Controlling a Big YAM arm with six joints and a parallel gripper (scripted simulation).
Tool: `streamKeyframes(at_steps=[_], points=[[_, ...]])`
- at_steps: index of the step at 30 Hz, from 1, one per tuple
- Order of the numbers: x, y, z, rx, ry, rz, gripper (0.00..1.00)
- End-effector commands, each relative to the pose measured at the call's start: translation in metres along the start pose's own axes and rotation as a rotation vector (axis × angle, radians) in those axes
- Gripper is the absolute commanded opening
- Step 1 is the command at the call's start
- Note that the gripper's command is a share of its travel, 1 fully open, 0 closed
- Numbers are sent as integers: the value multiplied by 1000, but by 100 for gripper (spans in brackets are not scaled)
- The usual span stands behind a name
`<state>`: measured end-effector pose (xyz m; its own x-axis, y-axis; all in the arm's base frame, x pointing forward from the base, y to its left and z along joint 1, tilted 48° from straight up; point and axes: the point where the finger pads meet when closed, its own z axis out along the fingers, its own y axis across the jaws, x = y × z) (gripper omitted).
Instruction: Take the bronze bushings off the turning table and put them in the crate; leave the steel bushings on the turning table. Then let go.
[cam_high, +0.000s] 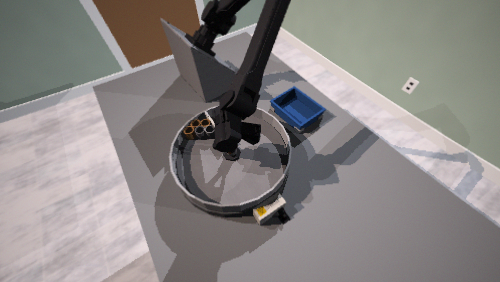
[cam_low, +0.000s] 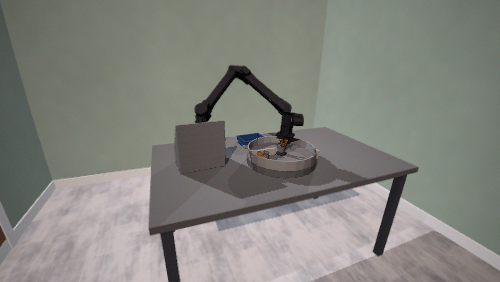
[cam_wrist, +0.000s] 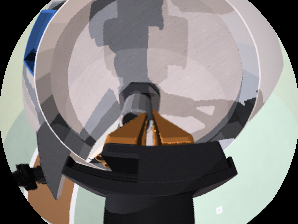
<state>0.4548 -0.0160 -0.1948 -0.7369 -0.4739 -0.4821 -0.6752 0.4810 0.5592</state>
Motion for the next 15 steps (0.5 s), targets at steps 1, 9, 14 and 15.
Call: streamKeyframes(at_steps=[1, 9, 14, 15], points=[[-7, -13, -17, 35, -28, 2, 0], [-6, -12, -9, 28, -22, -2, 0], [-9, -9, -5, 24, -18, -9, 0], [-13, -8, -9, 27, -19, -16, 0]])
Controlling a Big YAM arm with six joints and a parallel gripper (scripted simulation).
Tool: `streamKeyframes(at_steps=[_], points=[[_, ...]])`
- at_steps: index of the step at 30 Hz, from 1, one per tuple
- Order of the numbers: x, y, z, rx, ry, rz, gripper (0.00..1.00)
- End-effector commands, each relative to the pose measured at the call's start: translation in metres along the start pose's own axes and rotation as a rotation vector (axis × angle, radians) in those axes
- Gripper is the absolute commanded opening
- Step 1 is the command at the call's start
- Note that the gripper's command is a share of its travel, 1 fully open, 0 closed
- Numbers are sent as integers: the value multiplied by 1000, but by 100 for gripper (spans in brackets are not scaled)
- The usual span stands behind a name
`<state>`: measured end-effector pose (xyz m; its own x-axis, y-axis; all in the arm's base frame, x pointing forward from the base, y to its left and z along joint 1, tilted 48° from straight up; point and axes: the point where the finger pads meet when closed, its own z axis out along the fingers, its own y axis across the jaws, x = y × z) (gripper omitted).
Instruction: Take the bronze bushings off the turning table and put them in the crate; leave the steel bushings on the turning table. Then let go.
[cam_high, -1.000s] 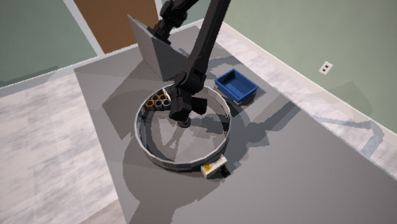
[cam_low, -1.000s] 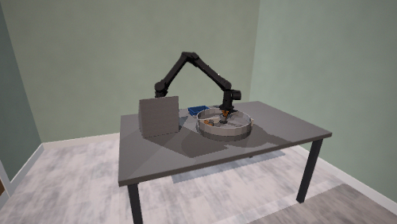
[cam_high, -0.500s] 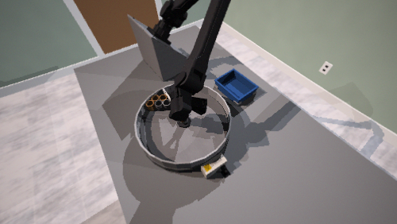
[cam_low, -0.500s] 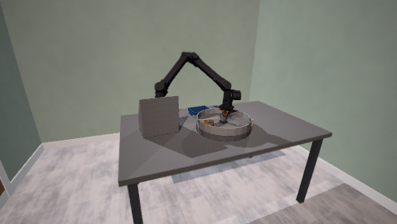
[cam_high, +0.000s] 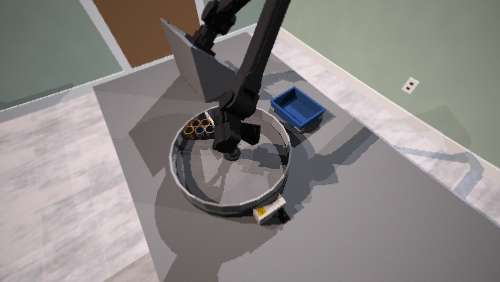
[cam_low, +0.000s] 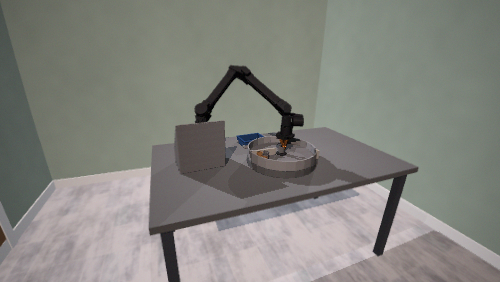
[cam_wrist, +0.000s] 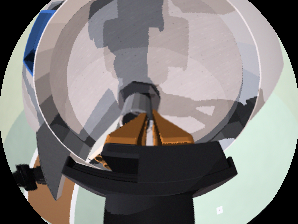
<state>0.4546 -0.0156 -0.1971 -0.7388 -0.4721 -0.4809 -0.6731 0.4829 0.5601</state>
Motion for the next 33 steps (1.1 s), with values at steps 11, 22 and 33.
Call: streamKeyframes(at_steps=[11, 22, 33], points=[[-10, -7, -6, 23, -17, -12, 0], [-10, -7, -6, 24, -18, -11, 0], [-9, -7, -6, 23, -17, -10, 0]])
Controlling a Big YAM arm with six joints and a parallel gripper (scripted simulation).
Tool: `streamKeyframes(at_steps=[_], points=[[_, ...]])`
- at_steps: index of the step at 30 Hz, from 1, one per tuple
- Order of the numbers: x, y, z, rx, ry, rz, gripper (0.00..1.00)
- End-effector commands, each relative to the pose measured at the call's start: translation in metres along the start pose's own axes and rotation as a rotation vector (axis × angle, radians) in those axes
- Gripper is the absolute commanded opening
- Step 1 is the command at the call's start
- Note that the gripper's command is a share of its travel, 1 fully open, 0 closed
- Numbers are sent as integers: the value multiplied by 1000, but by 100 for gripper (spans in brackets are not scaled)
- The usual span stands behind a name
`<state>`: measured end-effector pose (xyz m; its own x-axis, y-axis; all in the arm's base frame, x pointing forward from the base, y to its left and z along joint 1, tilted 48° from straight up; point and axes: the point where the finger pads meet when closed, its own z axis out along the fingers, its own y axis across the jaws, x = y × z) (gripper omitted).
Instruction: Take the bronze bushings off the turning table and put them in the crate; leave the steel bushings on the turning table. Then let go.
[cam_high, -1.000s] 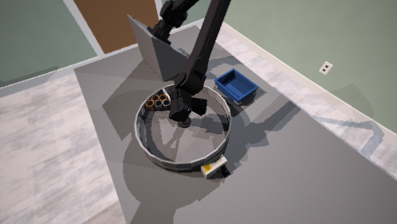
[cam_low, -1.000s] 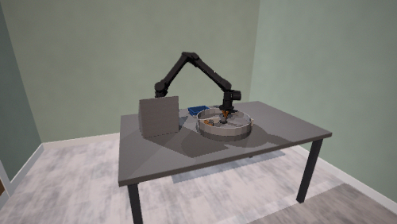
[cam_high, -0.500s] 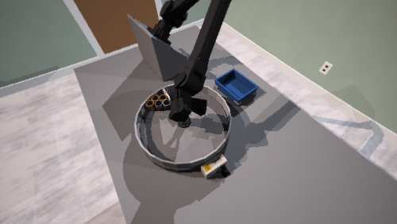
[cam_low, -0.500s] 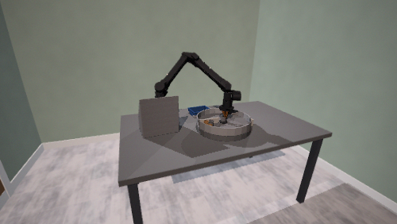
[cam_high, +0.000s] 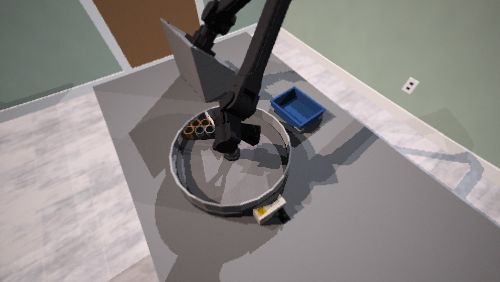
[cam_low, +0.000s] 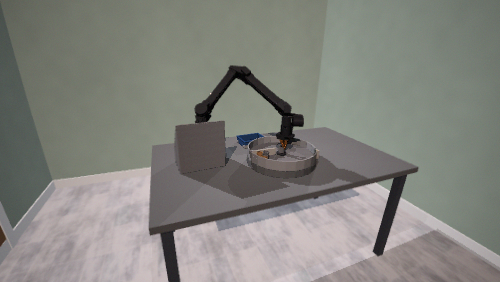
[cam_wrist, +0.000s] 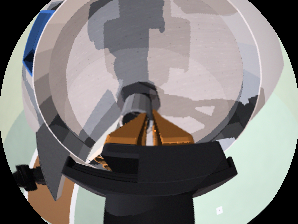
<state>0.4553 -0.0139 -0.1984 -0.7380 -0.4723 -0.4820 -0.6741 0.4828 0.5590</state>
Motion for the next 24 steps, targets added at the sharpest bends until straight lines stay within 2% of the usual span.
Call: streamKeyframes(at_steps=[1, 21, 24], points=[[-9, -7, -8, 22, -17, -9, 0], [-10, -4, -5, 18, -13, -11, 0], [-11, -9, -11, 31, -22, -13, 0]])
